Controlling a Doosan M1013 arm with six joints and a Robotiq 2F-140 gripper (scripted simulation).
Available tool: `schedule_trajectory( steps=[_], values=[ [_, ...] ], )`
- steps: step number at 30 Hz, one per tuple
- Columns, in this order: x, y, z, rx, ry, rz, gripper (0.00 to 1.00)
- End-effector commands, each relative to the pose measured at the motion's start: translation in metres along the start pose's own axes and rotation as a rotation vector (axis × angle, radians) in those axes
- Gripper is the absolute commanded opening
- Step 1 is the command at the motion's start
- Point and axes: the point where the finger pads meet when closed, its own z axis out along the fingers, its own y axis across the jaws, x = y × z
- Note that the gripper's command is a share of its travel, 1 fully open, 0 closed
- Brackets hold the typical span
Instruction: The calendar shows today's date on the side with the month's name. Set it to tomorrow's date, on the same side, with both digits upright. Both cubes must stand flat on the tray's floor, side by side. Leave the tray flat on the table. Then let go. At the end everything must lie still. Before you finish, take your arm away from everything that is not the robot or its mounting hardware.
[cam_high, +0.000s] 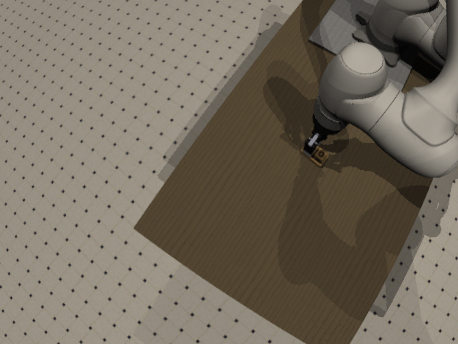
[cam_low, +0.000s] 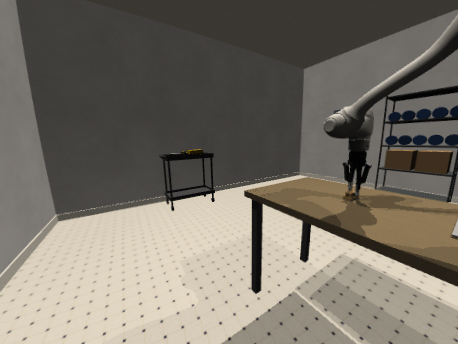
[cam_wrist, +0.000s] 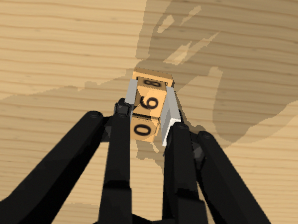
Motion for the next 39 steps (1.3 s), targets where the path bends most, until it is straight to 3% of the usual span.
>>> schedule_trajectory(
  steps=[1,6,14,19,39],
  values=[
    [0.0,0.0,-0.003,0.0,0.0,0.0,0.16],
    [0.0,0.0,-0.025,0.0,0.0,0.0,0.16],
    [0.0,0.0,-0.083,0.0,0.0,0.0,0.16],
    [0.0,0.0,-0.096,0.0,0.0,0.0,0.16],
    [-0.003,0.0,-0.1,0.0,0.0,0.07,0.16]
  ],
)
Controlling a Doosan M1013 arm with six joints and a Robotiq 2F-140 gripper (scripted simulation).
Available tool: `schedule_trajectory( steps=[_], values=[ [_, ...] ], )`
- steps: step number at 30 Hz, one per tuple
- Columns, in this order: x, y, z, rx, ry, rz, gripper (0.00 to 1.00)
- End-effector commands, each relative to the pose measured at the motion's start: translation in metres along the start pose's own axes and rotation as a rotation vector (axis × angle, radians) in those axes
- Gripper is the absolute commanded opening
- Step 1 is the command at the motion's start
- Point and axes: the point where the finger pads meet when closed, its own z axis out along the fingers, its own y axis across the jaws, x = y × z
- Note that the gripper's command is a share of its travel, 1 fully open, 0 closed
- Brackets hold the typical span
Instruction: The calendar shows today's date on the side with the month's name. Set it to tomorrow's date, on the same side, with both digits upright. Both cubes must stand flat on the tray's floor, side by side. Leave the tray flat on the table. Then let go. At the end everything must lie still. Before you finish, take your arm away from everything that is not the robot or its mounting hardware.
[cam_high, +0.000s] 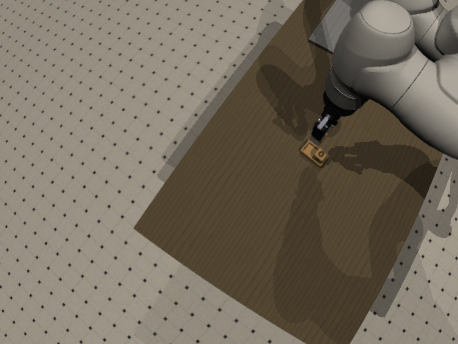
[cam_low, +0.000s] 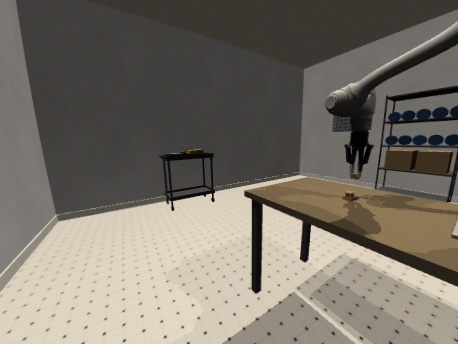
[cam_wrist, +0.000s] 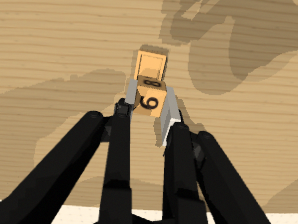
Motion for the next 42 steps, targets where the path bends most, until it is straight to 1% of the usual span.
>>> schedule_trajectory(
  steps=[1,8,11,13,18,19,20,24,26,29,30,31,42],
  values=[
    [-0.003,0.0,0.0,0.0,0.0,0.073,0.16],
    [-0.014,-0.001,0.001,0.0,0.0,0.327,0.16],
    [-0.015,-0.001,0.001,0.0,0.0,0.344,0.16],
    [-0.02,-0.001,0.001,0.0,0.0,0.476,0.16],
    [-0.026,-0.002,0.002,0.0,0.0,0.623,0.16],
    [-0.027,-0.002,0.002,0.0,0.0,0.627,0.16],
    [-0.029,-0.002,0.002,0.0,0.0,0.687,0.16],
    [-0.034,-0.002,0.003,0.0,0.0,0.793,0.16],
    [-0.037,-0.002,0.003,0.0,0.0,0.876,0.16],
    [-0.038,-0.002,0.003,0.0,0.0,0.881,0.16],
    [-0.041,-0.002,0.003,0.0,0.0,0.972,0.16],
    [-0.043,-0.002,0.003,0.0,0.0,1.016,0.16],
    [-0.058,-0.002,0.004,0.0,0.0,1.353,0.16]
  ],
)
